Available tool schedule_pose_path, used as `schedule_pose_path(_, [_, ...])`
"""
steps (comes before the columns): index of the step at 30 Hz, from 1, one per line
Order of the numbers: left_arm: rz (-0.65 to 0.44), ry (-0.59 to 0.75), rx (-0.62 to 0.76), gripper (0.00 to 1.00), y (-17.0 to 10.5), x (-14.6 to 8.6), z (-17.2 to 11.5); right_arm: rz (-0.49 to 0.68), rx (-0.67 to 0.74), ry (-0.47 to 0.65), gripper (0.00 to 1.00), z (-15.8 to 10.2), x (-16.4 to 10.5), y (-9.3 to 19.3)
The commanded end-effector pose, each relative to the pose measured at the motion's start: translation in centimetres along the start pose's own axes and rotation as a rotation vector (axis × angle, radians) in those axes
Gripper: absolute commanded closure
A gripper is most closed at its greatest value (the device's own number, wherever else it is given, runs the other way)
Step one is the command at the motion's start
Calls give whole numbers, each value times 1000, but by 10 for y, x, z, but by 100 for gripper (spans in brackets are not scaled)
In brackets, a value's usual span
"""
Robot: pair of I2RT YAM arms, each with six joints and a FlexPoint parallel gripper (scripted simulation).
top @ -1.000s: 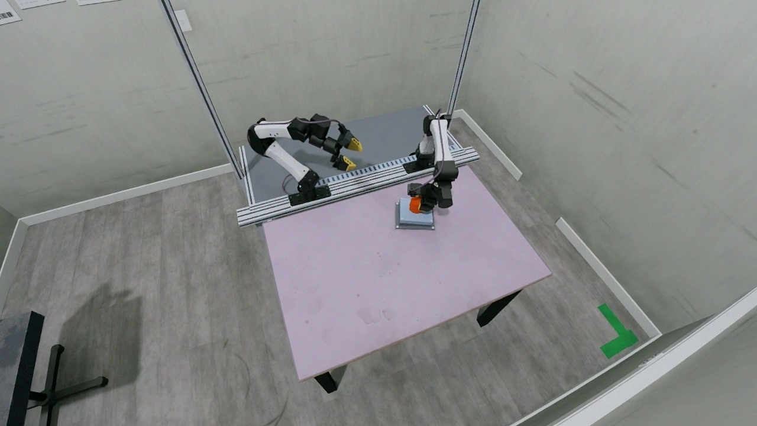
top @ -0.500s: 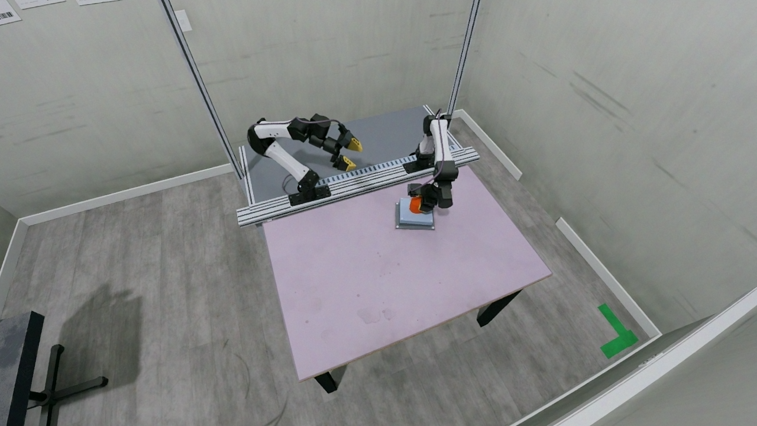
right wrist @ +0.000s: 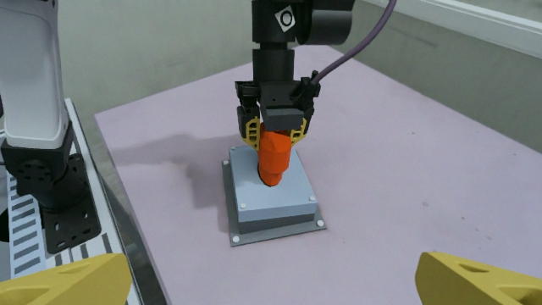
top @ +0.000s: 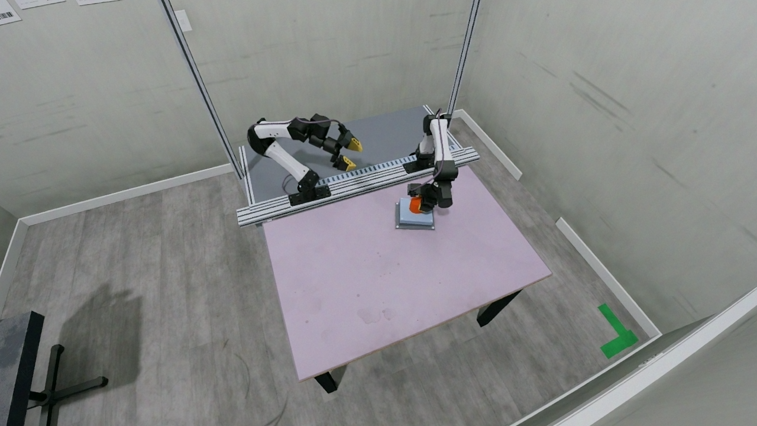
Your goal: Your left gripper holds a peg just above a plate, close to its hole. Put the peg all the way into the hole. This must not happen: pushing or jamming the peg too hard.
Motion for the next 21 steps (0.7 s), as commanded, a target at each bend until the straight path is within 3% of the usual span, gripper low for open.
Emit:
schedule_pose_path(1, [27, -11, 5, 66, 1, 0, 3, -8, 1, -13, 0, 5, -1, -1])
schedule_pose_path(18, [-11, -13, -6, 66, 2, -7, 1, -8, 1, -13, 0, 5, -1, -1])
schedule_pose_path(21, [43, -5, 16, 66, 1, -20, 7, -8, 1, -13, 0, 5, -1, -1])
Point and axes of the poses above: on each arm, the point where the finger pads meet when closed, its own x axis out along the fingers, its own y axis across the jaws, z = x × y, the point moved 7 cm from there along -x, back along the fingers, and after that the axes turned 3 degrees about x, right-handed, at the moved point
